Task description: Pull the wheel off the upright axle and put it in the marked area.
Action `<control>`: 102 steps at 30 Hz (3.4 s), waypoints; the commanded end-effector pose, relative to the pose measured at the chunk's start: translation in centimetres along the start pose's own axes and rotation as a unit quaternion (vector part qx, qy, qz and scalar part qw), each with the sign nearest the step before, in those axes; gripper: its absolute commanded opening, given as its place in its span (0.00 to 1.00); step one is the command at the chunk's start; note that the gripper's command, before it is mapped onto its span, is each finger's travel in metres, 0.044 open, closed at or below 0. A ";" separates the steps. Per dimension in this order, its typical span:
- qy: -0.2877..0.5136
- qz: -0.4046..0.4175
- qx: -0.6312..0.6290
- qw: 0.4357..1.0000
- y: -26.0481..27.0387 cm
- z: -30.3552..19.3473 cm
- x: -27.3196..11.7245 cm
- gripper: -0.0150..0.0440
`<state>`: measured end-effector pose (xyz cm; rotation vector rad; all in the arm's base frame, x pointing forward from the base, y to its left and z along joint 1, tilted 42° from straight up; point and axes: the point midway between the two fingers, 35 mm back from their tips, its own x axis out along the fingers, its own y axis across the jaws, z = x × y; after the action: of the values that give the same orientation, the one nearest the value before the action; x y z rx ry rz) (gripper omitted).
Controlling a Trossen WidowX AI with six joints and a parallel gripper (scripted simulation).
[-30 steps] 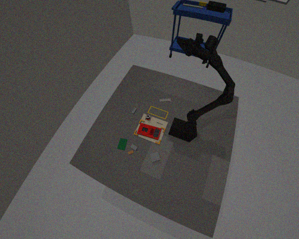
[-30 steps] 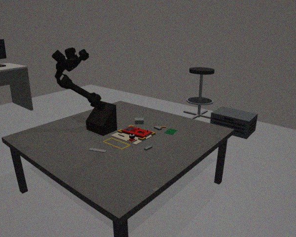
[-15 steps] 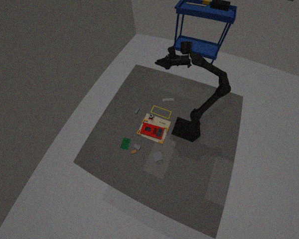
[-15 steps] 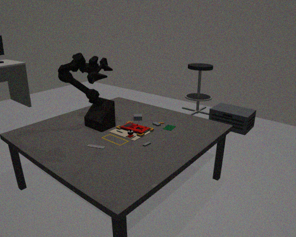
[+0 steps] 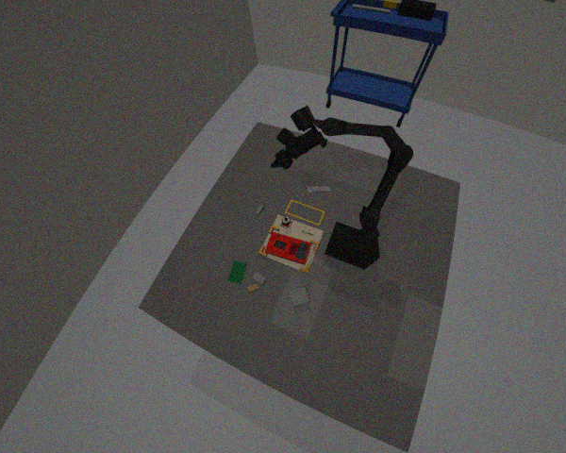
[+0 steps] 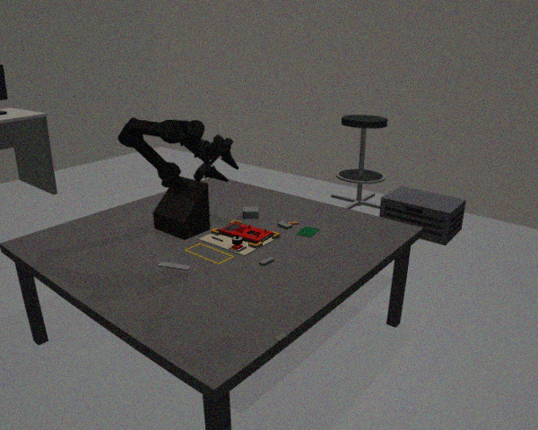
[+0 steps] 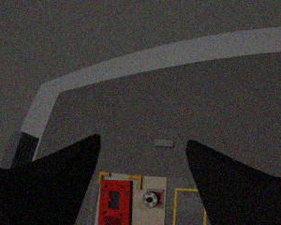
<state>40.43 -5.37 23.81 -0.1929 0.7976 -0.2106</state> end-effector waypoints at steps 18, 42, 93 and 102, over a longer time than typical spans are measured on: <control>0.371 -0.234 -0.059 0.897 -0.5 -19.7 13.3 0.76; 0.371 -0.235 -0.060 0.897 -4.0 -24.5 17.9 0.76; 0.373 -0.234 -0.058 0.896 -3.2 -23.6 16.9 0.25; 0.373 -0.234 -0.058 0.896 -3.1 -23.4 16.7 0.25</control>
<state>34.47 -15.01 -3.03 -0.4280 1.5288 -0.7233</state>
